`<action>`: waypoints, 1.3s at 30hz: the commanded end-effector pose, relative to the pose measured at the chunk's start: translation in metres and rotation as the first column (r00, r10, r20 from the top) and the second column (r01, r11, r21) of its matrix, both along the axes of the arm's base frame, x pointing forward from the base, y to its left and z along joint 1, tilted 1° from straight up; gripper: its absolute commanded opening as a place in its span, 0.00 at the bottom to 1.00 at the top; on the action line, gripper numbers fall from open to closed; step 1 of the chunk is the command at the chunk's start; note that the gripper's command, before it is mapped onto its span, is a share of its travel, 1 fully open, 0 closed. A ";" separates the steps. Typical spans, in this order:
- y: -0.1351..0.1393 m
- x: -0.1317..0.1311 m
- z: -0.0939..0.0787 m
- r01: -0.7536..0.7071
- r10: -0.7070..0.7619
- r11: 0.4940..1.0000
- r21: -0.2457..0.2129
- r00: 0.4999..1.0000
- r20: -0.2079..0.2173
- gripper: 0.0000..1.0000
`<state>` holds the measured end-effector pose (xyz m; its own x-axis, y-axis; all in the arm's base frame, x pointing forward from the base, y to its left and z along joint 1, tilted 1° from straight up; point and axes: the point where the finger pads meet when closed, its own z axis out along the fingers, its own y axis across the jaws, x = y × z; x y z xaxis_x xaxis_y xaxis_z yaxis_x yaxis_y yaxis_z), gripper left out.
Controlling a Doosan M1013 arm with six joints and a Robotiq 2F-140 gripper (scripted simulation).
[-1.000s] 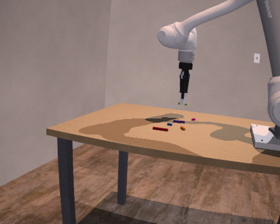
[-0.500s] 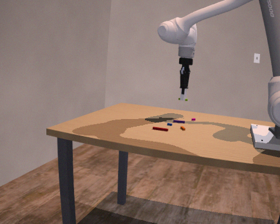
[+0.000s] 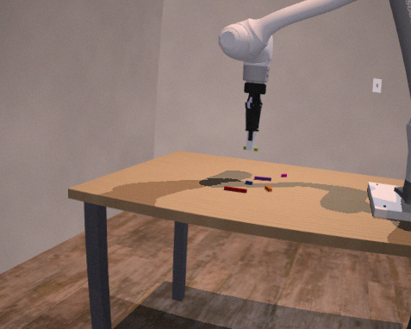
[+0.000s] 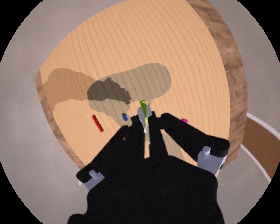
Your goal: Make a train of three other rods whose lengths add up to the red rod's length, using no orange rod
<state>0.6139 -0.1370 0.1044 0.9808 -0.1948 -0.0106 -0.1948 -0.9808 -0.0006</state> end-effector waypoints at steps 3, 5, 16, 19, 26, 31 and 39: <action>0.061 0.021 0.000 -0.011 0.011 1.000 -0.001 1.000 -0.001 0.03; 0.077 0.025 0.000 -0.015 0.015 1.000 -0.001 1.000 -0.001 0.03; 0.078 0.025 0.000 -0.015 0.015 1.000 -0.001 1.000 -0.001 0.03; 0.078 0.025 0.000 -0.015 0.015 1.000 -0.001 1.000 -0.001 0.03; 0.078 0.025 -0.010 -0.015 0.015 1.000 -0.001 1.000 -0.001 0.03; 0.078 0.025 -0.020 -0.015 0.015 1.000 -0.001 1.000 -0.001 0.03; 0.078 0.024 -0.055 -0.015 0.015 1.000 -0.001 1.000 -0.001 0.03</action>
